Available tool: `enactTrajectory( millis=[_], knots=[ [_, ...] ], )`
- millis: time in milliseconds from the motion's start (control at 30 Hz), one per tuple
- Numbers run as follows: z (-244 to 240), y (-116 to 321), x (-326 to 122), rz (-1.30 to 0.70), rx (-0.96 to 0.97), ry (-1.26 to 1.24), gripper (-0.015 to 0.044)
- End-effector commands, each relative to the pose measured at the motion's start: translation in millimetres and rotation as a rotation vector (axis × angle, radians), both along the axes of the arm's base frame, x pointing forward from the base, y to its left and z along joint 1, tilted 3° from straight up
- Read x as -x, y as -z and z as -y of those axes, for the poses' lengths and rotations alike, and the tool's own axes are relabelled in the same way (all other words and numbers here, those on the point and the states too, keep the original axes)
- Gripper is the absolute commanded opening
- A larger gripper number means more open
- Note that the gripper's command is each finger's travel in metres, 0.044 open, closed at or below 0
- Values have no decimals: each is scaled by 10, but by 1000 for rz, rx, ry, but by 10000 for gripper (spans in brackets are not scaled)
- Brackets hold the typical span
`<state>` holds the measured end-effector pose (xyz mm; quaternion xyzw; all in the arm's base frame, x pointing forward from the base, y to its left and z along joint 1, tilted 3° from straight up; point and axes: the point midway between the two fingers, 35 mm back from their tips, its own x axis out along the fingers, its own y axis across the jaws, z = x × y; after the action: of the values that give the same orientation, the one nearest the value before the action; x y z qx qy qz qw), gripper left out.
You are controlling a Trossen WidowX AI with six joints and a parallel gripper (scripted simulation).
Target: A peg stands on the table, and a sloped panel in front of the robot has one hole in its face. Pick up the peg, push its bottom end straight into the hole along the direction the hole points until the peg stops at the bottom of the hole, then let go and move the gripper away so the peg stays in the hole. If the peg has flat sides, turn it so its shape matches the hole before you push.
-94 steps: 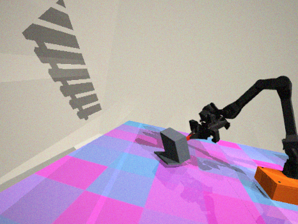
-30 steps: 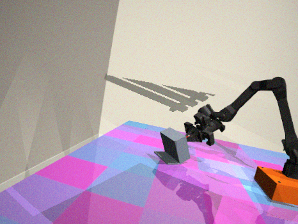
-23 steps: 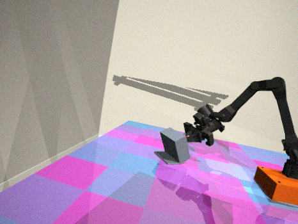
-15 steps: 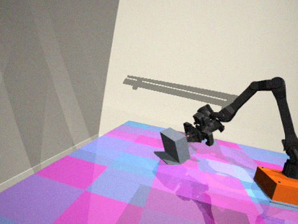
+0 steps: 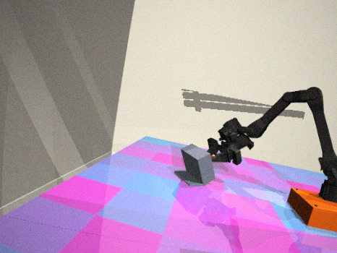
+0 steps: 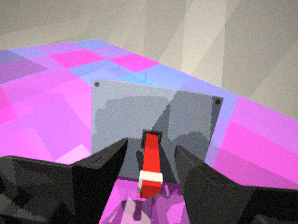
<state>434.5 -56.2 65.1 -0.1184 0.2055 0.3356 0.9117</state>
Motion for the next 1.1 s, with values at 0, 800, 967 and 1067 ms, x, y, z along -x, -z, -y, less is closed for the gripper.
enactTrajectory(
  millis=[0, 800, 967, 1067],
  knots=[
    [3, -2, 3, 0, 1, 0, 341],
    [299, -168, 294, -9, 10, 0, 440],
    [359, -202, 360, -10, 10, 1, 440],
    [394, -223, 400, -10, 10, 1, 440]
  ],
)
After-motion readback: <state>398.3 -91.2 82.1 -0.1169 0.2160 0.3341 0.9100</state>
